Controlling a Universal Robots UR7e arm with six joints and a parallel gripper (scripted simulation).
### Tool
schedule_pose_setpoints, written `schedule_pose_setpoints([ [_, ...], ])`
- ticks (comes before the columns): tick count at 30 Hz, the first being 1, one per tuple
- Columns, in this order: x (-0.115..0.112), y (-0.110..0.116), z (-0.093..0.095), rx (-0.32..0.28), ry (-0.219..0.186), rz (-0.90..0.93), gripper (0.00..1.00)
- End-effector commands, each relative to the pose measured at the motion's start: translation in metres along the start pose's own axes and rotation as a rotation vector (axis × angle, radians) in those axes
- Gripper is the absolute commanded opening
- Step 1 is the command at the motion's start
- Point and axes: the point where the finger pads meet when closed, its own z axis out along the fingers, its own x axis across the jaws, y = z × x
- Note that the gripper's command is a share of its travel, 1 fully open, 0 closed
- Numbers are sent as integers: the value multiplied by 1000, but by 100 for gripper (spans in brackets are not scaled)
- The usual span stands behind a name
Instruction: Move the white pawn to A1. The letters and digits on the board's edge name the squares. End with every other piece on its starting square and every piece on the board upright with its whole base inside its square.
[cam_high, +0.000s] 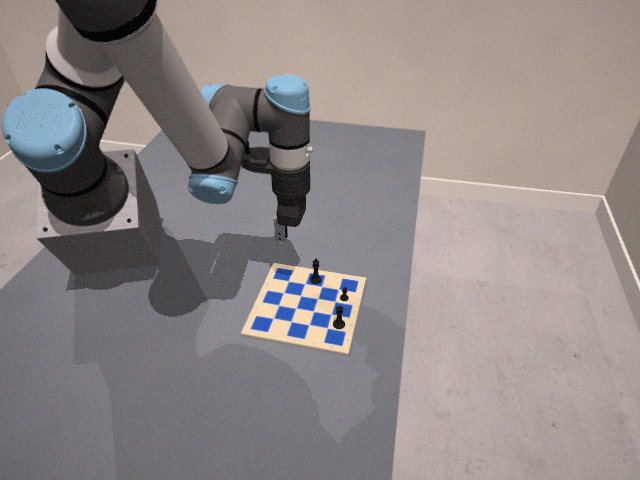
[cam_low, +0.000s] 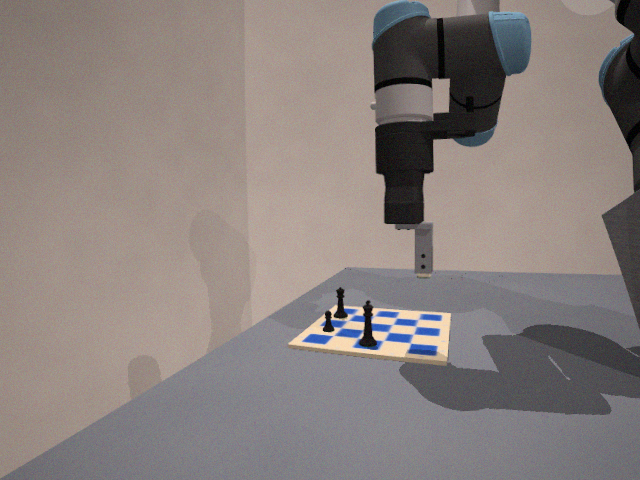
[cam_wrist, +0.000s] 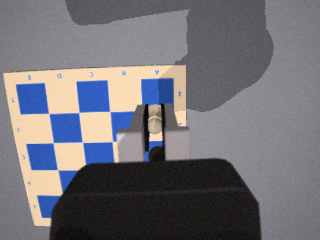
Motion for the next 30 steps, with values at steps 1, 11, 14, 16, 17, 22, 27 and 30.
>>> schedule_pose_setpoints([
  [1,2,-3,-1,-2,-1,12,0],
  [11,1,-2,2,-1,-1,14,0],
  [14,1,-2,5,0,-1,14,0],
  [16,1,-2,9,0,-1,14,0],
  [17,1,-2,11,0,-1,14,0],
  [22,1,-2,26,-1,-1,15,0],
  [27,1,1,46,-5,-1,16,0],
  [30,1,1,50,-5,-1,16,0],
])
